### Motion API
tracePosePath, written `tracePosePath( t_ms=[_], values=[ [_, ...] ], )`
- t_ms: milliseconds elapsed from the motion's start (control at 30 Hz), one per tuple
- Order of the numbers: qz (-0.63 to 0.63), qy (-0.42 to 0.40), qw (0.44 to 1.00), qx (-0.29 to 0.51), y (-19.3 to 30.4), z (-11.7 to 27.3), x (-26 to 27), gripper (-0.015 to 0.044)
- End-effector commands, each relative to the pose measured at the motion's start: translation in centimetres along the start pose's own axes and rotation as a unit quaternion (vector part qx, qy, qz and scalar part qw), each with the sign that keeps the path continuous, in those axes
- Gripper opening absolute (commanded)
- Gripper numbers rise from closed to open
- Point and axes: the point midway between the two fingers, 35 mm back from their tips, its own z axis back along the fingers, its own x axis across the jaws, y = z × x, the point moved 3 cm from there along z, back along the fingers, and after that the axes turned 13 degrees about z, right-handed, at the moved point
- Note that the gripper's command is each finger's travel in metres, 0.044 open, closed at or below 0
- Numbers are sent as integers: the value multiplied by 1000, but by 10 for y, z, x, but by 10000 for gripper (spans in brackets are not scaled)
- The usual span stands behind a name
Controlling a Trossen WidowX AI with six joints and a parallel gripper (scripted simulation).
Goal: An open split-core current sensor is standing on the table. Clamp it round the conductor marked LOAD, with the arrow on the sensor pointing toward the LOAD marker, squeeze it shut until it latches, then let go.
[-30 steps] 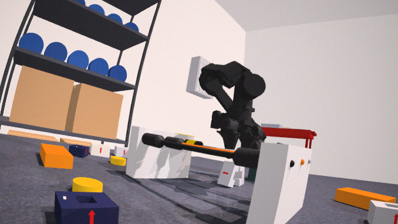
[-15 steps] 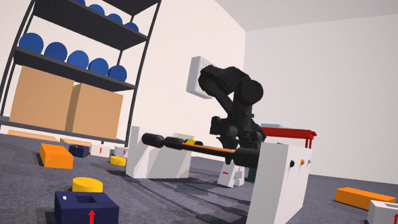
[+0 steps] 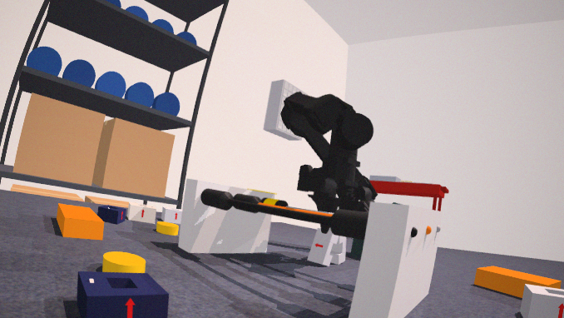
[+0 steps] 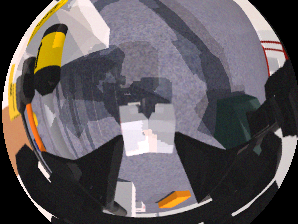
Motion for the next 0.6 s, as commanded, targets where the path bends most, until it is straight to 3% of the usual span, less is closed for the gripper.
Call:
tracePosePath(
  t_ms=[0,167,567],
  values=[
    [-1,0,1000,1,0,5,1,121],
    [0,0,1000,3,1,25,4,0],
    [2,1,1000,1,1,83,5,0]
  ],
)
